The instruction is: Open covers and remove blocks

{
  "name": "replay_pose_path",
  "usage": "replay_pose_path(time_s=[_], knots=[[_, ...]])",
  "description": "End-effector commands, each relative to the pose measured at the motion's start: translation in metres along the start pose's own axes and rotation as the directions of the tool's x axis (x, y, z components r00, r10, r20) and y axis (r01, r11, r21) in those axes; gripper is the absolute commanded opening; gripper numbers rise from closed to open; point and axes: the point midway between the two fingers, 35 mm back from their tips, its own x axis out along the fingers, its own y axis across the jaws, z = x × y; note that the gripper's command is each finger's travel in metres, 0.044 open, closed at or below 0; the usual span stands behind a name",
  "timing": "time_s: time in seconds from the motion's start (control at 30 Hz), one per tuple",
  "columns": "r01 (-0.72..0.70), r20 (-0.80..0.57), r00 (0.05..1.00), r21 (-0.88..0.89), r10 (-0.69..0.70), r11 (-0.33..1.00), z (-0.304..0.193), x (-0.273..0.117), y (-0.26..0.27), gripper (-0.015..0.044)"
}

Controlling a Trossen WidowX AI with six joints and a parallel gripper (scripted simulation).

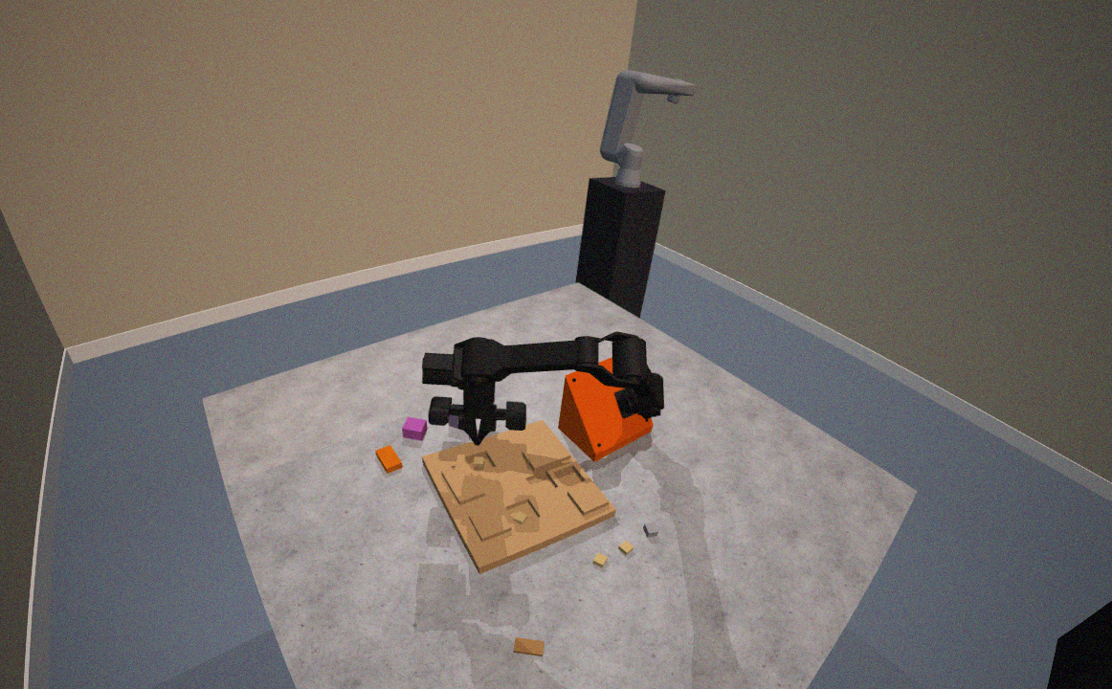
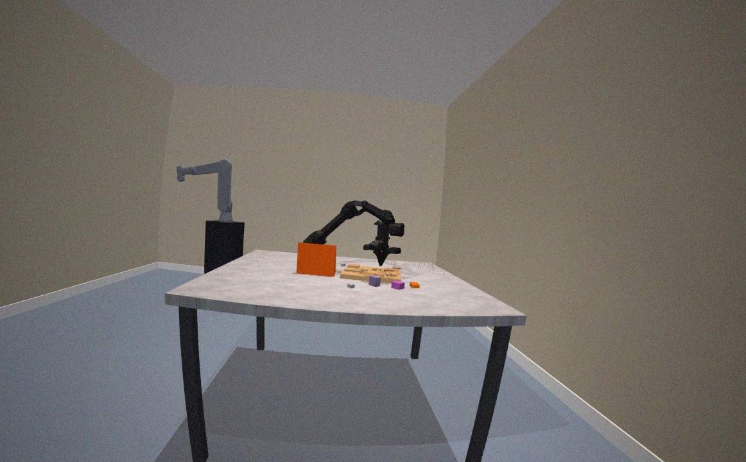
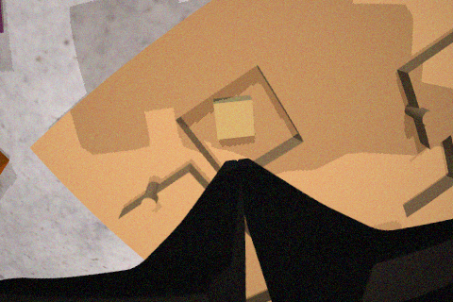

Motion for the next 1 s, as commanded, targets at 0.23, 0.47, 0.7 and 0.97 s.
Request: replay_pose_path(time_s=[0.23, 0.47, 0.7, 0.97], knots=[[0.015, -0.003, 1.000, 0.007, -0.014, 1.000, 0.000, 0.038, -0.003, 0.0000], [0.015, -0.004, 1.000, 0.007, -0.015, 1.000, 0.000, 0.043, -0.003, 0.0000], [0.015, -0.004, 1.000, 0.007, -0.015, 1.000, -0.001, 0.049, -0.003, 0.0000], [0.015, -0.004, 1.000, 0.007, -0.015, 1.000, -0.002, 0.050, -0.004, 0.0000]])
